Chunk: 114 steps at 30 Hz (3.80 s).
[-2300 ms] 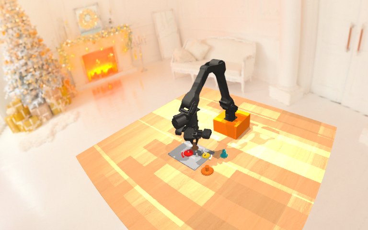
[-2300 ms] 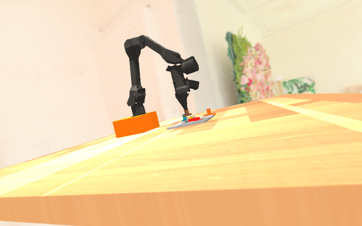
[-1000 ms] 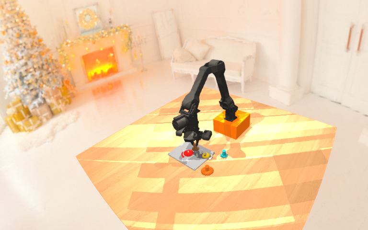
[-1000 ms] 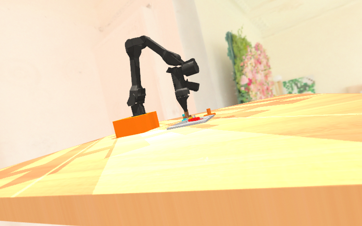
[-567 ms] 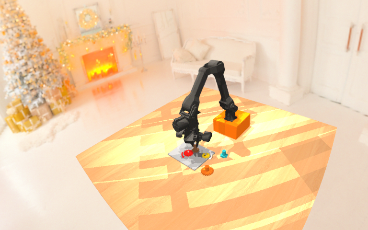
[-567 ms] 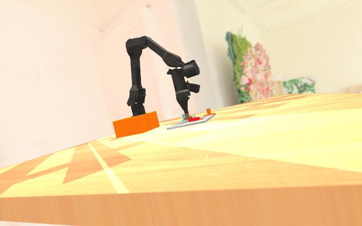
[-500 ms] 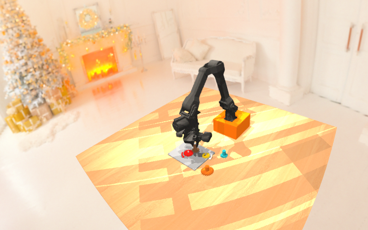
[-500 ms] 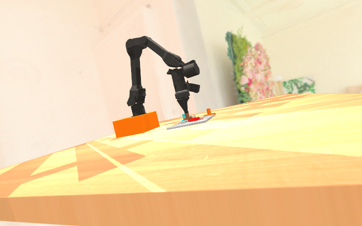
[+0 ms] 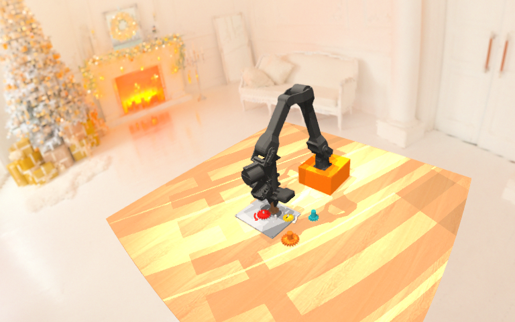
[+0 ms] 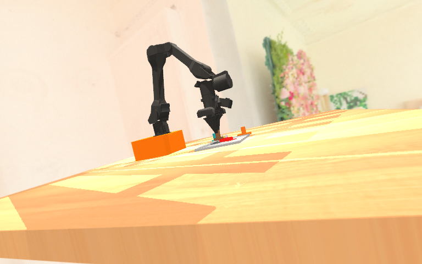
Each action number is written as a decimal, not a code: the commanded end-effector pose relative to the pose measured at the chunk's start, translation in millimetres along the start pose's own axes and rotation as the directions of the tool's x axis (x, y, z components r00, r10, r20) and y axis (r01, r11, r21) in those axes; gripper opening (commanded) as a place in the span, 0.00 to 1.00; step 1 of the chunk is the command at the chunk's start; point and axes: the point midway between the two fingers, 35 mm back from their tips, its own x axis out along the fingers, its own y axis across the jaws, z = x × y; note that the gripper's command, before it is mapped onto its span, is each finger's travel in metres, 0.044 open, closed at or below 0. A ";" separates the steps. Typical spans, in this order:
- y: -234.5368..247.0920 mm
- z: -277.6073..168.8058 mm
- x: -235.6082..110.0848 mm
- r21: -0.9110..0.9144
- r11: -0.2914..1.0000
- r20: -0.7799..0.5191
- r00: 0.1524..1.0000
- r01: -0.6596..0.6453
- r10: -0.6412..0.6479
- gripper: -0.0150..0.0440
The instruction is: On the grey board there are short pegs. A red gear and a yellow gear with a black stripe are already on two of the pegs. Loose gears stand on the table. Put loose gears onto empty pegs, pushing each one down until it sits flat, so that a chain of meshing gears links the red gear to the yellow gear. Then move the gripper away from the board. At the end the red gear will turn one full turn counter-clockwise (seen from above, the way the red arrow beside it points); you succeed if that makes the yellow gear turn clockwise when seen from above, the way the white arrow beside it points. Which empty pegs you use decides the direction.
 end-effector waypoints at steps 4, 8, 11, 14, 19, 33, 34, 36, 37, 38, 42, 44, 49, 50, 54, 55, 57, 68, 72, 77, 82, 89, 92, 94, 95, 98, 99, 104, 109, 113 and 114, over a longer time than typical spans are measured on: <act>1.0 0.9 1.6 -0.061 0.998 0.000 1.000 0.001 -0.001 0.25; 1.3 0.1 2.1 -0.163 0.987 0.000 1.000 0.001 -0.001 0.25; 0.9 -0.5 2.4 -0.241 0.971 0.000 1.000 0.001 -0.001 0.25; 0.3 -0.6 2.8 -0.319 0.948 0.000 1.000 0.001 -0.001 0.25; -0.4 0.5 3.5 -0.439 0.899 0.000 1.000 0.001 -0.001 0.25; 1.1 -0.4 5.1 -0.259 0.966 0.000 1.000 0.001 -0.001 0.25; 0.9 -0.5 5.2 -0.234 0.972 0.000 1.000 0.001 -0.001 0.25; 0.5 -0.7 5.4 -0.181 0.983 0.000 1.000 0.001 -0.001 0.25; 0.3 -0.6 5.5 -0.154 0.988 0.000 1.000 0.001 -0.001 0.25; 0.0 -0.6 5.6 -0.126 0.992 0.000 1.000 0.001 -0.001 0.25; -0.5 0.2 6.2 -0.022 1.000 0.000 1.000 0.001 -0.001 0.25; -0.3 0.8 6.5 0.024 1.000 0.000 1.000 0.001 -0.001 0.25; 0.0 0.9 5.8 -0.001 1.000 0.000 1.000 0.001 -0.001 0.43; 0.0 0.8 5.4 -0.019 1.000 0.000 1.000 0.001 -0.001 0.48; 0.2 0.6 2.5 -0.088 0.996 0.000 1.000 0.001 -0.001 0.49; 0.2 0.8 -0.6 -0.097 0.995 0.000 1.000 0.001 -0.001 0.49; 0.2 1.3 -10.0 -0.123 0.992 0.000 1.000 0.001 -0.001 0.49; 10.2 -1.3 -35.6 -0.176 0.984 -0.005 1.000 -0.004 0.003 0.58; 62.7 -15.8 -35.6 -0.084 0.996 -0.005 1.000 -0.008 0.007 0.76; 122.1 -47.7 -34.9 0.036 0.999 -0.006 1.000 -0.011 0.011 0.98; 146.8 -67.9 -34.2 0.096 0.995 -0.006 1.000 -0.012 0.013 1.00; 149.1 -67.4 -34.3 0.096 0.995 -0.006 1.000 -0.012 0.013 1.00; 149.2 -67.4 -26.2 0.096 0.995 -0.006 1.000 -0.012 0.013 1.00; 149.3 -67.4 -21.4 0.096 0.995 -0.006 1.000 -0.012 0.013 1.00; 149.4 -67.4 -15.9 0.096 0.995 -0.006 1.000 -0.012 0.013 1.00; 149.4 -67.6 -11.1 0.096 0.995 -0.006 1.000 -0.012 0.013 1.00; 149.4 -67.6 -11.1 0.096 0.995 -0.006 1.000 -0.012 0.013 1.00; 149.6 -67.4 -7.1 0.096 0.995 -0.006 1.000 -0.012 0.013 1.00; 150.0 -67.3 1.0 0.096 0.995 -0.006 1.000 -0.012 0.013 1.00; 150.2 -67.4 7.5 0.096 0.995 -0.006 1.000 -0.012 0.013 1.00; 150.2 -67.5 9.1 0.096 0.995 -0.006 1.000 -0.012 0.013 1.00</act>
